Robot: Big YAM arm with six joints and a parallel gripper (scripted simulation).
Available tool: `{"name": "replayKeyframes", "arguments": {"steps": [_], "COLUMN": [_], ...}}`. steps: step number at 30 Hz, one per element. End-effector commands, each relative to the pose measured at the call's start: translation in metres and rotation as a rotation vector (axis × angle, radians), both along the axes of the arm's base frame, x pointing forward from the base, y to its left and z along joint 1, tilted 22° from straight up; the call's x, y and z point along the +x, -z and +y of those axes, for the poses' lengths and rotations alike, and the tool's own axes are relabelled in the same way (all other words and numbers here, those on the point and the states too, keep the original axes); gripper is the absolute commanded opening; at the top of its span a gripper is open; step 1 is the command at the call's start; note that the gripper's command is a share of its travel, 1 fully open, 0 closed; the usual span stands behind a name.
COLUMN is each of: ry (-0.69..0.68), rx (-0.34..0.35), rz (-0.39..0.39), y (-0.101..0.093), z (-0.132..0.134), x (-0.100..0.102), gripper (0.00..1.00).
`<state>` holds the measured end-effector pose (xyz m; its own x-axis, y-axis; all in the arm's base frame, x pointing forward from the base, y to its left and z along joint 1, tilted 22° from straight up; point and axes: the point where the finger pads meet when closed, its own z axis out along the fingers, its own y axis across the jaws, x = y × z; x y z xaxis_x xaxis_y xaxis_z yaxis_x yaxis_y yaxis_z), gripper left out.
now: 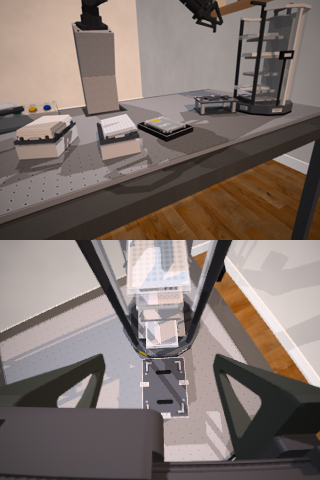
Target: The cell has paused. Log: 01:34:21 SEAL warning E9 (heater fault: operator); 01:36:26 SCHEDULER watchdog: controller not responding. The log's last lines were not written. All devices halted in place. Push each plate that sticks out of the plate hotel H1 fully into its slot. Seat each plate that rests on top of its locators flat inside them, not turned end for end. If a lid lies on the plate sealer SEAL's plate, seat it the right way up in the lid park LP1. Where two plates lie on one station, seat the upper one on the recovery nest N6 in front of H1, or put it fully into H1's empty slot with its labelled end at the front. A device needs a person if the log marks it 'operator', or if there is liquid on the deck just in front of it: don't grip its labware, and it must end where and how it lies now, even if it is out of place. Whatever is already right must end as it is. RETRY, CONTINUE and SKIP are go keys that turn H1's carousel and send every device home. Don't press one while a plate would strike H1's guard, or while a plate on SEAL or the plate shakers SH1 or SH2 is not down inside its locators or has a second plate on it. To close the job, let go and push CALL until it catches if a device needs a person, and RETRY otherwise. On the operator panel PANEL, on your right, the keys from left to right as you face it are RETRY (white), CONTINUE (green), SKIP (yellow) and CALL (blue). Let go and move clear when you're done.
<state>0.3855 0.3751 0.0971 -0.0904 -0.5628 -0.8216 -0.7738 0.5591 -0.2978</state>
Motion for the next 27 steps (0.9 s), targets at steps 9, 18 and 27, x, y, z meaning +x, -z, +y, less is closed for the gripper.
{"name": "replayKeyframes", "arguments": {"steps": [9,18,27], "ry": [-0.107,-0.087,-0.081], "rx": [0.108,0.108,0.109], "rz": [-0.153,-0.142,-0.158], "y": [-0.011,-0.012,-0.002], "z": [0.013,0.006,0.004], "x": [0.002,0.006,0.020], "gripper": [1.00,1.00,1.00]}}
